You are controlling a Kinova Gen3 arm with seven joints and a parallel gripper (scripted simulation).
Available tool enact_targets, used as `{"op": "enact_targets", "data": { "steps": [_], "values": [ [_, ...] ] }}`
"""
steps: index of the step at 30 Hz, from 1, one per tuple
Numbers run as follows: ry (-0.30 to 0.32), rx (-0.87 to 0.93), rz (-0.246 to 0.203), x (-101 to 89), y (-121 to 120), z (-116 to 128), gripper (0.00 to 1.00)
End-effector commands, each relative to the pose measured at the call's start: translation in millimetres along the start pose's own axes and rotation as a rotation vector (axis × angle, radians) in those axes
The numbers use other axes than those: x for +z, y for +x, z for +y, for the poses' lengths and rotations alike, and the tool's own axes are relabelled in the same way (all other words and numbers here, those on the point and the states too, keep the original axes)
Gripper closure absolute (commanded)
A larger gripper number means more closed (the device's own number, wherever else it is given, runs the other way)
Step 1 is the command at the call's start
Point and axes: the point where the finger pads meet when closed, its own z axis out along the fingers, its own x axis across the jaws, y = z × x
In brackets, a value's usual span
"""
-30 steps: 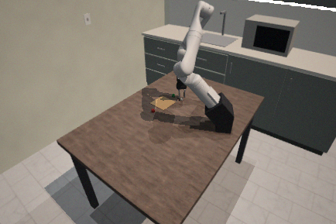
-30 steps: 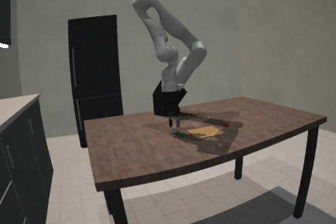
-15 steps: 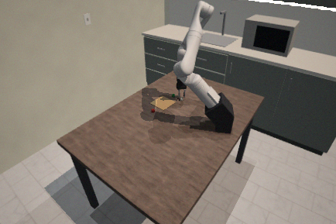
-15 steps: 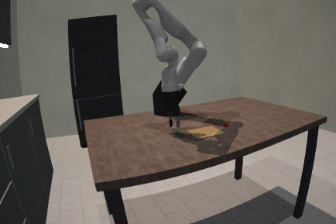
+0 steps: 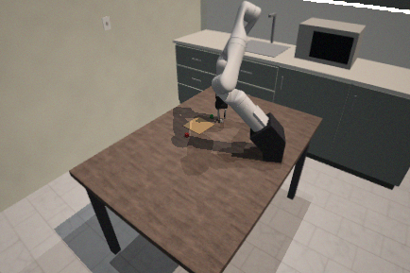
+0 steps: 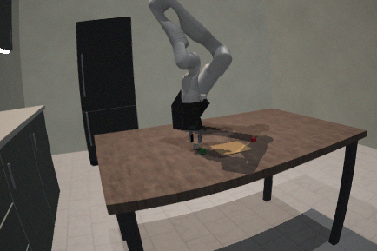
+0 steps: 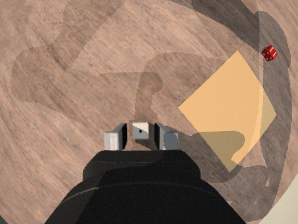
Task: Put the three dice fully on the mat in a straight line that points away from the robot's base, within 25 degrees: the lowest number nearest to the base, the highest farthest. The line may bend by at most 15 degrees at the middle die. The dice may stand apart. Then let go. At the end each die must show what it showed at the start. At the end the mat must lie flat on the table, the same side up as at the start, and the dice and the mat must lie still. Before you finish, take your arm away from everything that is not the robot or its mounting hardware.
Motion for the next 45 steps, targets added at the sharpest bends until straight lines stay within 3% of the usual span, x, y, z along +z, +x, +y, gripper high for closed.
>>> {"op": "enact_targets", "data": {
  "steps": [1,30,45],
  "values": [
    [0.0,-0.007,0.003,0.0,2.5,-1.0,0.3],
    [0.001,-0.005,0.004,0.9,2.7,-1.4,0.3],
    [0.0,0.001,-0.005,20.0,-1.3,0.0,0.3]
  ]
}}
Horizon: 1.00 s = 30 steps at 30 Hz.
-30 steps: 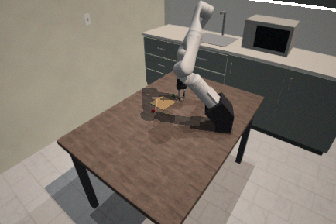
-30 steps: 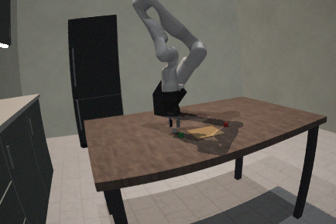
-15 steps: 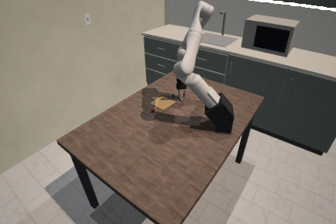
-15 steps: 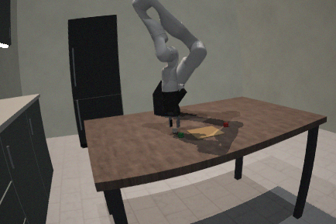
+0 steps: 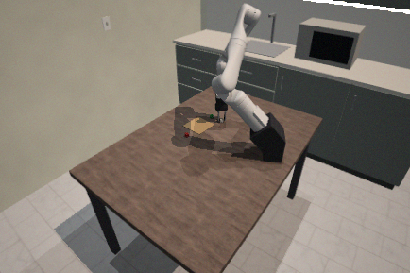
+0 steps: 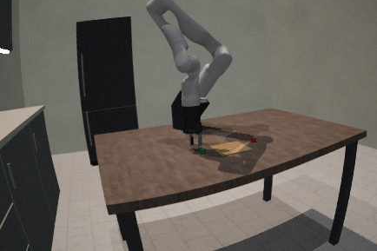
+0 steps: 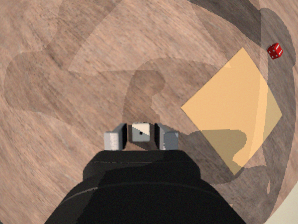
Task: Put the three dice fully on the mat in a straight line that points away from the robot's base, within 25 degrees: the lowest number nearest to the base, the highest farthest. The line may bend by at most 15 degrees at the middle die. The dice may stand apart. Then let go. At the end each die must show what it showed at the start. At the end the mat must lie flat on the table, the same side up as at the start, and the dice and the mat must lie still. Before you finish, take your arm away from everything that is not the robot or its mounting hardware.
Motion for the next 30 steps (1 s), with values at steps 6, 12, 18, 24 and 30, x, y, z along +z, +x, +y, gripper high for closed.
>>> {"op": "enact_targets", "data": {
  "steps": [6,12,18,24,30],
  "values": [
    [0.003,0.002,-0.006,10.4,-1.3,0.1,0.3],
    [0.003,-0.001,-0.002,12.7,0.3,0.1,0.3],
    [0.002,-0.005,-0.002,12.2,0.2,0.5,0.3],
    [0.002,-0.005,-0.002,12.2,0.2,0.5,0.3],
    [0.002,-0.005,-0.002,12.2,0.2,0.5,0.3]
  ]
}}
